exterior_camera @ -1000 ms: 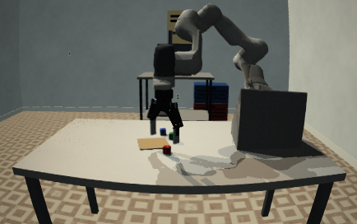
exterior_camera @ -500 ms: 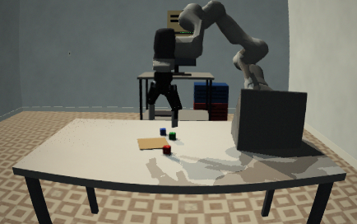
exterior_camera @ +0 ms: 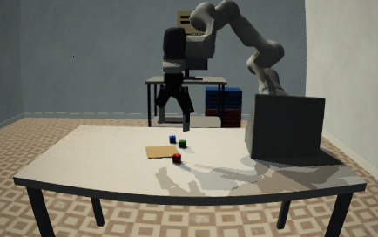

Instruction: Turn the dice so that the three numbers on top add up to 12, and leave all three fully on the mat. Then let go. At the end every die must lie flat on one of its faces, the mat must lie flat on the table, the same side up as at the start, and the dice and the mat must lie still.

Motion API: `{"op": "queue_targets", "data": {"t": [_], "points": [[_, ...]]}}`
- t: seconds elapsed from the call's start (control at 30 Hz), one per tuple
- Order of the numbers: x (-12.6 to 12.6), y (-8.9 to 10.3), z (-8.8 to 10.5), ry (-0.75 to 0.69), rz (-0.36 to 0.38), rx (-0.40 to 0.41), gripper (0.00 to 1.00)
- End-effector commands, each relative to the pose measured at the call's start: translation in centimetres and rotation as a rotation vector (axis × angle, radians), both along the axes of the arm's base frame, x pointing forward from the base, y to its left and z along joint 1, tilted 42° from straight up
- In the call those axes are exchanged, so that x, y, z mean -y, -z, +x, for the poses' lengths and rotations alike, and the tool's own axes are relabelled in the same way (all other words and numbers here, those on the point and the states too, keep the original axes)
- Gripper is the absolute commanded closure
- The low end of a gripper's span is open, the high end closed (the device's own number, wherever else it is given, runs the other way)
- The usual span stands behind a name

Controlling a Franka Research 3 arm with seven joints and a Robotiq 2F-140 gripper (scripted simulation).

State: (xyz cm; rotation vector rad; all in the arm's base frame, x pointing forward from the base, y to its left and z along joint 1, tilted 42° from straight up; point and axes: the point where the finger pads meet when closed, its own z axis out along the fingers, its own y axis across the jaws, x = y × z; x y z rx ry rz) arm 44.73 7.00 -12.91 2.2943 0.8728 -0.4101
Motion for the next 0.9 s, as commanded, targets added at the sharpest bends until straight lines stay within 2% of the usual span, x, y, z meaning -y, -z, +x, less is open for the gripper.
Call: {"op": "queue_targets", "data": {"t": [0.0, 0.03, 0.07, 0.1, 0.2, 0.23, 0.27, 0.33, 0.4, 0.43, 0.47, 0.5, 0.53, 0.63, 0.87], "points": [[2.8, -2.7, 1.4, 0.059, -0.015, 0.059, 0.0], [4.9, -4.6, 2.2, 0.104, -0.023, 0.106, 0.0], [4.9, -4.6, 2.2, 0.104, -0.023, 0.106, 0.0], [7.2, -6.7, 2.8, 0.156, -0.03, 0.157, 0.0], [7.4, -6.9, 2.9, 0.161, -0.03, 0.161, 0.0], [10.1, -9.2, 3.3, 0.224, -0.037, 0.219, 0.0], [11.6, -10.5, 3.3, 0.259, -0.04, 0.25, 0.0], [12.8, -11.5, 3.3, 0.289, -0.041, 0.275, 0.0], [15.1, -13.4, 3.1, 0.35, -0.044, 0.325, 0.0], [15.1, -13.4, 3.1, 0.35, -0.044, 0.325, 0.0], [16.9, -14.7, 2.8, 0.397, -0.044, 0.361, 0.0], [17.1, -14.9, 2.7, 0.403, -0.044, 0.365, 0.0], [18.4, -15.9, 2.3, 0.441, -0.043, 0.394, 0.0], [19.6, -16.8, 1.9, 0.477, -0.042, 0.42, 0.0], [19.7, -16.9, 1.9, 0.479, -0.042, 0.421, 0.0]]}}
